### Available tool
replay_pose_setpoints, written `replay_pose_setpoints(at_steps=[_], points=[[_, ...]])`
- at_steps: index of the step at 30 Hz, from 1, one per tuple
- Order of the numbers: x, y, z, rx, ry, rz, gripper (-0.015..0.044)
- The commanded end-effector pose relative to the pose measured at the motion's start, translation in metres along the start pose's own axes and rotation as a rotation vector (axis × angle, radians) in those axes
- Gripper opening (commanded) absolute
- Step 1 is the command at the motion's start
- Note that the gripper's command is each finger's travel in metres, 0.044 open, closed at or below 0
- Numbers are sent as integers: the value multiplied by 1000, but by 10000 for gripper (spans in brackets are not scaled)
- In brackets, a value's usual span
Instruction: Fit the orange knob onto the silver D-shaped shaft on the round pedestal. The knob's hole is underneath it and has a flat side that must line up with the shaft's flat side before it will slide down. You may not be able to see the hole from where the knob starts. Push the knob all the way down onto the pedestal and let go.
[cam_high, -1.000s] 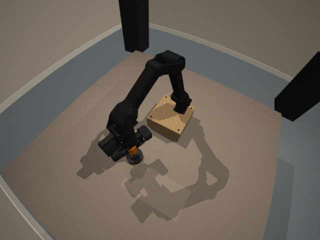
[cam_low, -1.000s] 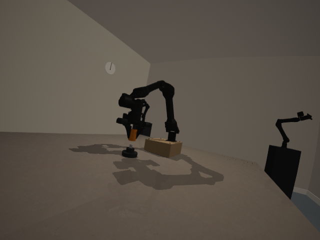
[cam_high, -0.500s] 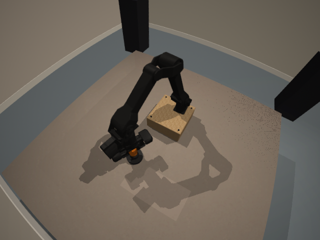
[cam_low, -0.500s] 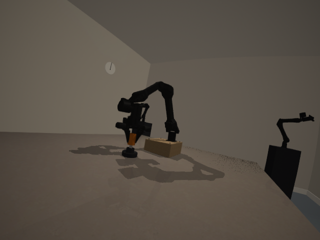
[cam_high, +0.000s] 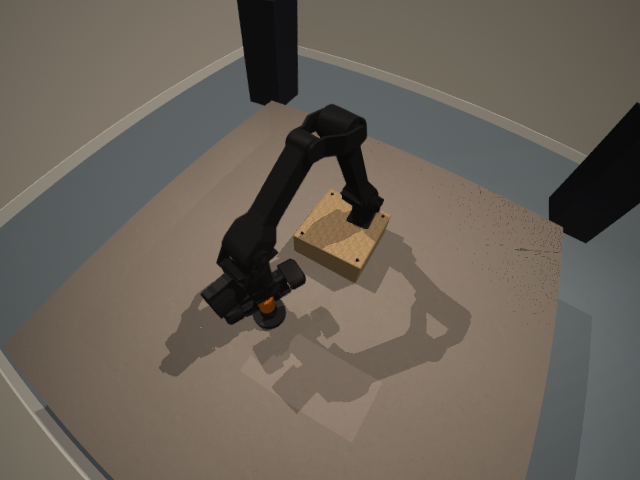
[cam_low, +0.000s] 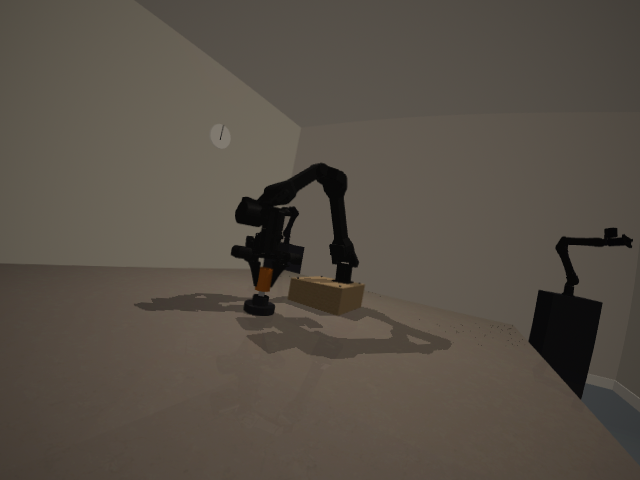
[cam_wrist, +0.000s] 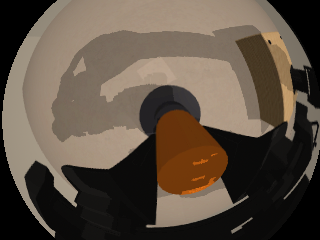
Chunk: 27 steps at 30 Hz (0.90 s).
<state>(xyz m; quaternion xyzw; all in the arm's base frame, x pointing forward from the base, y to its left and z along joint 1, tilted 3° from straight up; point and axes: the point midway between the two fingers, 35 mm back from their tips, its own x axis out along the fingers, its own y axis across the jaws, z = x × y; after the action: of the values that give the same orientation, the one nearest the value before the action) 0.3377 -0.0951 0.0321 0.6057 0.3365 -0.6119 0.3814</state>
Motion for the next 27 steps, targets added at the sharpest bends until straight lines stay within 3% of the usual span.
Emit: replay_pose_setpoints(at_steps=[1,27], points=[[1,0,0,1,-2,2,0],[16,0,1,0,-2,2,0]])
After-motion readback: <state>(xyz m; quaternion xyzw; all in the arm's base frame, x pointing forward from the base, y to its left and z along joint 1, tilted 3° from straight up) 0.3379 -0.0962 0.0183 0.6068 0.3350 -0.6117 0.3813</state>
